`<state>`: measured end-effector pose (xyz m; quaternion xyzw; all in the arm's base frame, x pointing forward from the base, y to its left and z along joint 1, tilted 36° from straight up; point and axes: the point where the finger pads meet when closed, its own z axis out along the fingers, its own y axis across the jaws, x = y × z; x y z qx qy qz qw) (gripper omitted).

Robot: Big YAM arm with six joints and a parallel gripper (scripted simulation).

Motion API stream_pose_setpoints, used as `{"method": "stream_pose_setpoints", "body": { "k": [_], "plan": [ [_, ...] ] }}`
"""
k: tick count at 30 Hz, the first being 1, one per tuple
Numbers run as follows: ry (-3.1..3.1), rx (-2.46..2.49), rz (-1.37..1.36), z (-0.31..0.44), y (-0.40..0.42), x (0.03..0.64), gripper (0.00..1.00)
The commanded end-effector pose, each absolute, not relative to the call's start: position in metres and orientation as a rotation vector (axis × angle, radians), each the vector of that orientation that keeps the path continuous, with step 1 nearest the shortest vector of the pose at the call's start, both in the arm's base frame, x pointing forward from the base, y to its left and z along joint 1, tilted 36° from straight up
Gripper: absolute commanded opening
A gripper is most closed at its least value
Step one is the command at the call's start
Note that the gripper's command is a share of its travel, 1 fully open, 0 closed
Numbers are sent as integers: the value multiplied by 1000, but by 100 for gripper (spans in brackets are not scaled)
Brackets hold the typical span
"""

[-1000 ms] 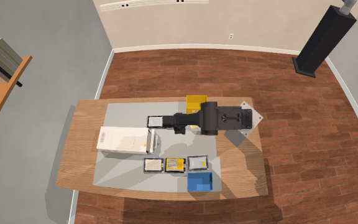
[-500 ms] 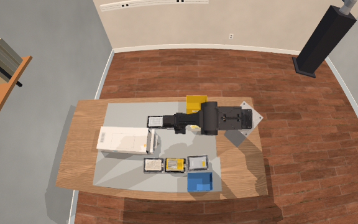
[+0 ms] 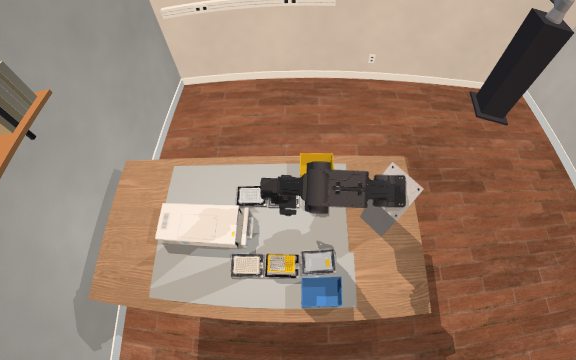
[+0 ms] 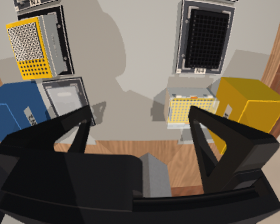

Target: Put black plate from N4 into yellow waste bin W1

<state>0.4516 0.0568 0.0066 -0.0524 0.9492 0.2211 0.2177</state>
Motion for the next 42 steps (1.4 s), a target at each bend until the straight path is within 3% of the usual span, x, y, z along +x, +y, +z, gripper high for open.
{"method": "stream_pose_setpoints", "body": {
  "k": [1,42],
  "plan": [
    [2602,-159,598,2,44,470,100],
    [2622,-167,609,-92,-27,541,100]
  ]
}}
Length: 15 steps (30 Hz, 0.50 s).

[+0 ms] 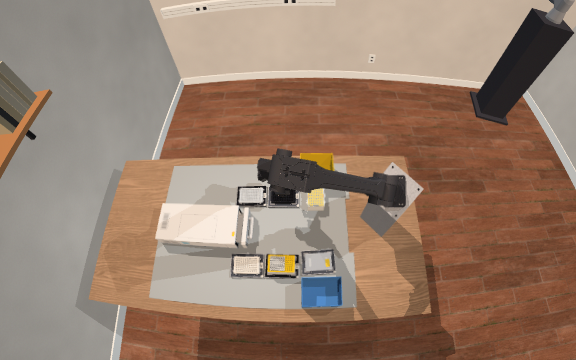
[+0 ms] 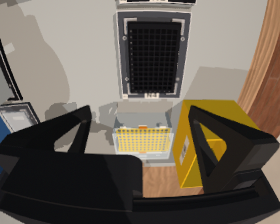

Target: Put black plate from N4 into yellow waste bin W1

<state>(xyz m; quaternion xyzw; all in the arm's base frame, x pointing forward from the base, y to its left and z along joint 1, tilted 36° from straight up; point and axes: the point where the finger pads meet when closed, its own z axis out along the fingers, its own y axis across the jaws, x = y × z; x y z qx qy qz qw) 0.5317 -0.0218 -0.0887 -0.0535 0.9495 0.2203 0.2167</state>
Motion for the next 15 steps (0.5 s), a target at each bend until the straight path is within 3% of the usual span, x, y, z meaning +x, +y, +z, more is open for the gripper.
{"method": "stream_pose_setpoints", "body": {
  "k": [1,15],
  "plan": [
    [2624,-147,607,-95,-37,542,100],
    [2614,-162,602,-101,-39,555,100]
  ]
}}
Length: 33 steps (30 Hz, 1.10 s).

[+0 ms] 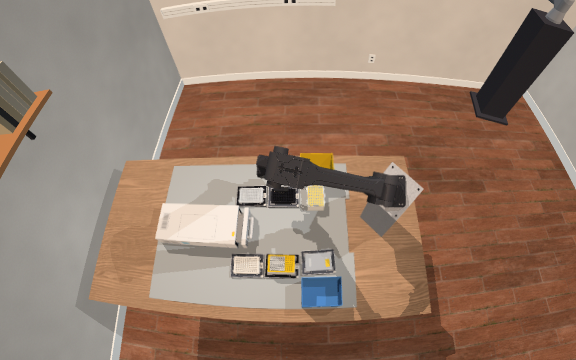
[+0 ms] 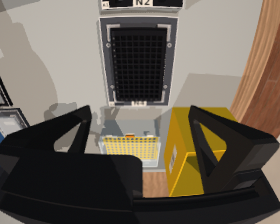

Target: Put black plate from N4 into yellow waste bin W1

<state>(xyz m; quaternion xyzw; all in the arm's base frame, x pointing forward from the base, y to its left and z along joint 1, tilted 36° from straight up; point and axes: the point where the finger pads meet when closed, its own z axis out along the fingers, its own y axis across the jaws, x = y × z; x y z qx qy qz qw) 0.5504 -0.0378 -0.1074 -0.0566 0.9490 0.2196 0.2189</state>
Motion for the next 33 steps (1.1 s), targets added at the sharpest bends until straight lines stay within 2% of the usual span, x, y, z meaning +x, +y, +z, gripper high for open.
{"method": "stream_pose_setpoints", "body": {
  "k": [1,33],
  "plan": [
    [2614,-162,602,-101,-39,555,100],
    [2618,-171,609,-136,-15,571,100]
  ]
}}
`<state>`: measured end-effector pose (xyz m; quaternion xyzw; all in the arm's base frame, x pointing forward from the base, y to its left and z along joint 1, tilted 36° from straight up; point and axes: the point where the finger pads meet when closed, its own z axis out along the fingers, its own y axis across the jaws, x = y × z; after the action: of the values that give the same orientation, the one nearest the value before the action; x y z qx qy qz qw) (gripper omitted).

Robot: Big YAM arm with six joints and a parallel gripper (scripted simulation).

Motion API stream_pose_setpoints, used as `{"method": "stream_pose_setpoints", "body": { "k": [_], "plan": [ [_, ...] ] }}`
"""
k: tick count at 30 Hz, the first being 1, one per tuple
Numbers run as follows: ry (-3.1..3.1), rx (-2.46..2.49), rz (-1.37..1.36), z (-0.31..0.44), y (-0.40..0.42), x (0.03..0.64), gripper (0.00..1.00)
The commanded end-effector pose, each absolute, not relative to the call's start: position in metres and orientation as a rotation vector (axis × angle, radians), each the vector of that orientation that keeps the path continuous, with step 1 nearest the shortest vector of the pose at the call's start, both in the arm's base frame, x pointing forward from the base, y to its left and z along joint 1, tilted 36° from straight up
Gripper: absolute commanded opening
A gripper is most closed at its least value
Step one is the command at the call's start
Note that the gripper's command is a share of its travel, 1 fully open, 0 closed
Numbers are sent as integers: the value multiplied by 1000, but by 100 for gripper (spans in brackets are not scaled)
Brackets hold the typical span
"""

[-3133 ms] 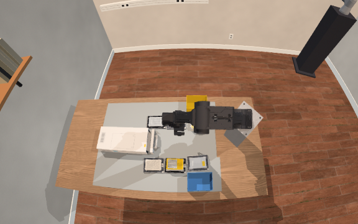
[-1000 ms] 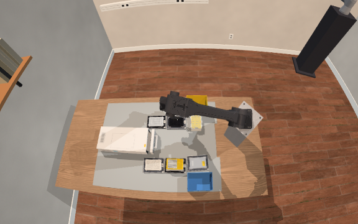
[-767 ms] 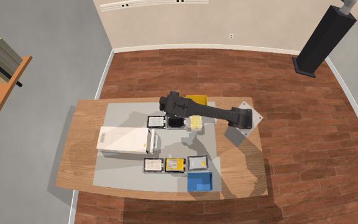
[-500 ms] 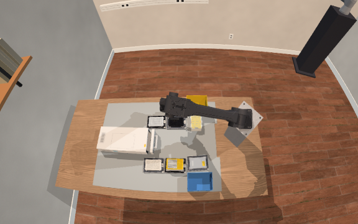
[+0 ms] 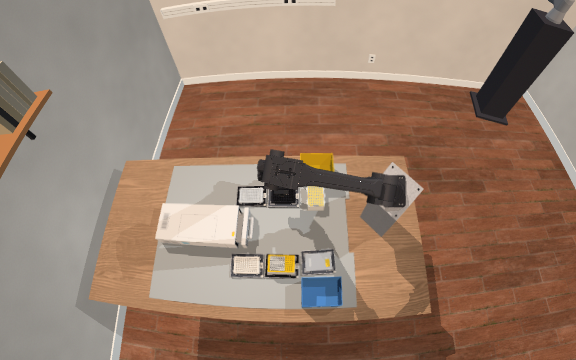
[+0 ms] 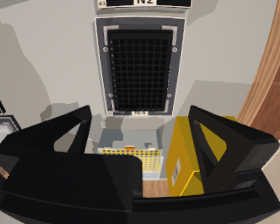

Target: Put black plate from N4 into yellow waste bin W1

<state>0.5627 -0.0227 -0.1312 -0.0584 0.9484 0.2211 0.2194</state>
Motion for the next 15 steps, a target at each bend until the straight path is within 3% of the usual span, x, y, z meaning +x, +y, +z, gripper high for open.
{"method": "stream_pose_setpoints", "body": {
  "k": [1,15],
  "plan": [
    [2618,-171,609,-136,-15,571,100],
    [2619,-170,609,-152,-6,577,100]
  ]
}}
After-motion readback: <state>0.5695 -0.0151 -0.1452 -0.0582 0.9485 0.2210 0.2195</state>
